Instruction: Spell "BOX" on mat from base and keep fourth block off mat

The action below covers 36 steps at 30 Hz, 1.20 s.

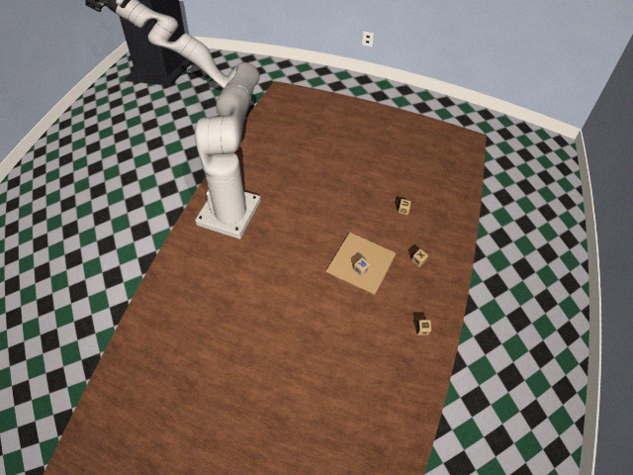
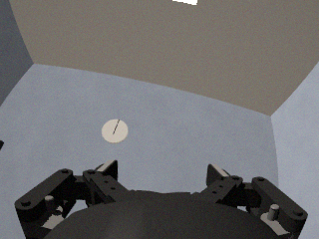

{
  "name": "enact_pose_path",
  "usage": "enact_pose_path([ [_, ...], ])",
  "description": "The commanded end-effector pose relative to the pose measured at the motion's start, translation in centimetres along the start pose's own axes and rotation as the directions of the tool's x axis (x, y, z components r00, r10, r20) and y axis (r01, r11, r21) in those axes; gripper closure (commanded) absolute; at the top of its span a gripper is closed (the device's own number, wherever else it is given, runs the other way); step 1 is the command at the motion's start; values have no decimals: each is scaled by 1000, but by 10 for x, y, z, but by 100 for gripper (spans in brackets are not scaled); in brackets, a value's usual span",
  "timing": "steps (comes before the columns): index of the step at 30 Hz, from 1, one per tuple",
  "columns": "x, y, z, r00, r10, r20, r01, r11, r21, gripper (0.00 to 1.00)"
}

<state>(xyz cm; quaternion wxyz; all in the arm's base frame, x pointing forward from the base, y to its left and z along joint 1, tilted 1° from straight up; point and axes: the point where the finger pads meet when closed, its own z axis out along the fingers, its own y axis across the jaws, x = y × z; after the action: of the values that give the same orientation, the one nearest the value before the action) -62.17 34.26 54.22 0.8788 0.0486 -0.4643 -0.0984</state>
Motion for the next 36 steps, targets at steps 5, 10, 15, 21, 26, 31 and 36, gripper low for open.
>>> enact_pose_path([
  [5,2,1,-1,1000,-9,-2,9,1000,1,0],
  [10,3,8,-5,999,-44,0,44,999,4,0],
  [15,6,18,-12,995,-101,5,101,995,11,0],
  [21,7,38,-29,977,-214,21,213,977,28,0],
  [26,5,67,-58,930,-364,57,361,930,65,0],
  [31,-5,102,-100,845,-523,115,509,851,130,0],
  [36,-13,123,-128,786,-599,154,574,799,177,0],
])
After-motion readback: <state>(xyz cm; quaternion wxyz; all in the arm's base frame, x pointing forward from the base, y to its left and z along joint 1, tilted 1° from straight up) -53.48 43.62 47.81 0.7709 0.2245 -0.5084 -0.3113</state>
